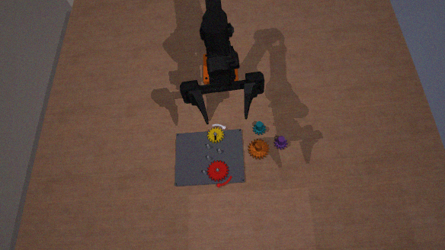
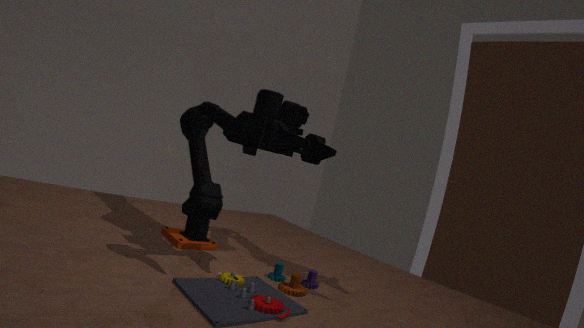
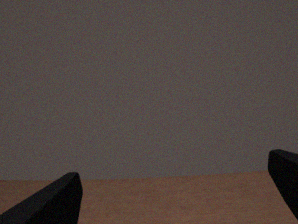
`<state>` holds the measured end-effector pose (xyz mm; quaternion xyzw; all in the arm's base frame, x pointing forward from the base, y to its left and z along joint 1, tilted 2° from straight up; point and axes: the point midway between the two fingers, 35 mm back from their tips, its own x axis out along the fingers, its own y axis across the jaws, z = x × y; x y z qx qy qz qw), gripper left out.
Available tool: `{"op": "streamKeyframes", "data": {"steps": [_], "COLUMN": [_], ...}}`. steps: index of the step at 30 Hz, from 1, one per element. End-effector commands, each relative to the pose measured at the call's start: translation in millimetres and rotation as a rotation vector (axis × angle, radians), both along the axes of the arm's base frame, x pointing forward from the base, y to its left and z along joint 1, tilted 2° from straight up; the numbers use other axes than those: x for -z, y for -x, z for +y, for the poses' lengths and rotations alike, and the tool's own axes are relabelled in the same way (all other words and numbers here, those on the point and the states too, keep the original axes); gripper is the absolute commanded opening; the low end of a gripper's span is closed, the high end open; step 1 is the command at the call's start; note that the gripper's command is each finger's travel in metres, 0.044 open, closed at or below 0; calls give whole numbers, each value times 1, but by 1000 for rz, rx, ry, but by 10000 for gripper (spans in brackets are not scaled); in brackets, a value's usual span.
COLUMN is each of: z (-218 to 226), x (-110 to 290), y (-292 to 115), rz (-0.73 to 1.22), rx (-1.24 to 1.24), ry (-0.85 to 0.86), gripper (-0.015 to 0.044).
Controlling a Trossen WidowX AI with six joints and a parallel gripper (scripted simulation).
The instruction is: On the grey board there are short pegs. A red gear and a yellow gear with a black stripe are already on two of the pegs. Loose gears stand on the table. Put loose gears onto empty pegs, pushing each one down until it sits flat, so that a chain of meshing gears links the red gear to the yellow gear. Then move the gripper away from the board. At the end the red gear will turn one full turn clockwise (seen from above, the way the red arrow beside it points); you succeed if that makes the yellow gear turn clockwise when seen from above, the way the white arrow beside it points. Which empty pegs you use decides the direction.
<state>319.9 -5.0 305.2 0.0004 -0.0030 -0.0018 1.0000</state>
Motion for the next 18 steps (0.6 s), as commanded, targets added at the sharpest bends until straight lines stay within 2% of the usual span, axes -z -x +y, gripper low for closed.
{"op": "streamKeyframes", "data": {"steps": [1,3,9,13,18], "z": [1,7,37,58,75], "x": [2,19,98,149,198], "y": [-2,-13,-40,-34,-6], "rz": [13,120,606,927,1327], "rx": [-2,-23,-142,-243,-384], "ry": [2,22,135,224,350], "gripper": [426,440,440,440,440]}}
